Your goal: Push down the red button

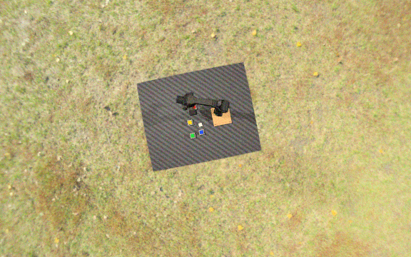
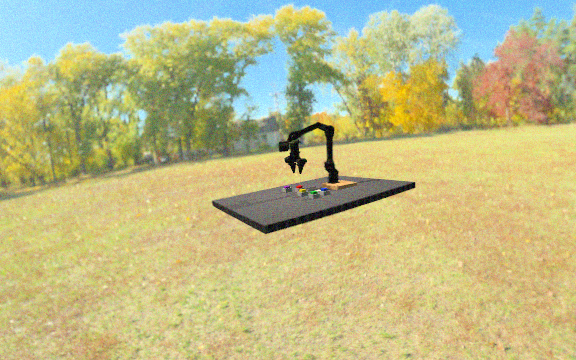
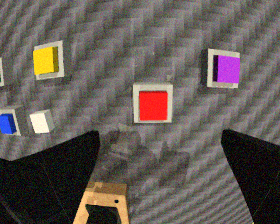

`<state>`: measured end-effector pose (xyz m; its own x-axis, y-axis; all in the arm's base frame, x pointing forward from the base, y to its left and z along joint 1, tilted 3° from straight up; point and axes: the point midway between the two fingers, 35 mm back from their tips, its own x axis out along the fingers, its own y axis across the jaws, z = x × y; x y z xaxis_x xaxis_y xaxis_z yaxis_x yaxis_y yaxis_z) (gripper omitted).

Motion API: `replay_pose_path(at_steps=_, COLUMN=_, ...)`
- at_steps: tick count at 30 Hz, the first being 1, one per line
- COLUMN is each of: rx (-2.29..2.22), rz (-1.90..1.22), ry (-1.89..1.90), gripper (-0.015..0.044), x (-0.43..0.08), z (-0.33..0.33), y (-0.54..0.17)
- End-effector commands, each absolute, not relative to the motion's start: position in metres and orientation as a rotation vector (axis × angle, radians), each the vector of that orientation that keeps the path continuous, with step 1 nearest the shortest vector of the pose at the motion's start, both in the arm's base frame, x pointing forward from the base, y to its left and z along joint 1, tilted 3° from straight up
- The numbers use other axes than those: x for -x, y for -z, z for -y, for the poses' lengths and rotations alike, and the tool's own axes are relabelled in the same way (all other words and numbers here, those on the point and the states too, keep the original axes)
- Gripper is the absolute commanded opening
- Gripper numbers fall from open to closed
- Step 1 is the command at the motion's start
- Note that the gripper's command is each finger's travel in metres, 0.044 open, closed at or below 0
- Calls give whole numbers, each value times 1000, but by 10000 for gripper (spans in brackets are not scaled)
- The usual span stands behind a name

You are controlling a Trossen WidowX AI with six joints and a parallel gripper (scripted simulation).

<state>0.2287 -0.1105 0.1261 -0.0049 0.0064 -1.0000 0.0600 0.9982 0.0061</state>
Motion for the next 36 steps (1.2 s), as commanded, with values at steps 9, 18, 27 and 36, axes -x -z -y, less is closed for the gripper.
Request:
replay_pose_path(at_steps=9, rx=-64, rz=-1584, ry=30, gripper=111, x=-223, z=109, y=-65)
replay_pose_path(at_steps=18, rx=-64, rz=-1584, ry=30, gripper=20, x=-223, z=109, y=-65)
replay_pose_path(at_steps=27, rx=-64, rz=-1584, ry=30, gripper=20, x=-223, z=109, y=-61)
replay_pose_path(at_steps=36, rx=-64, rz=-1584, ry=30, gripper=20, x=-223, z=108, y=-47)
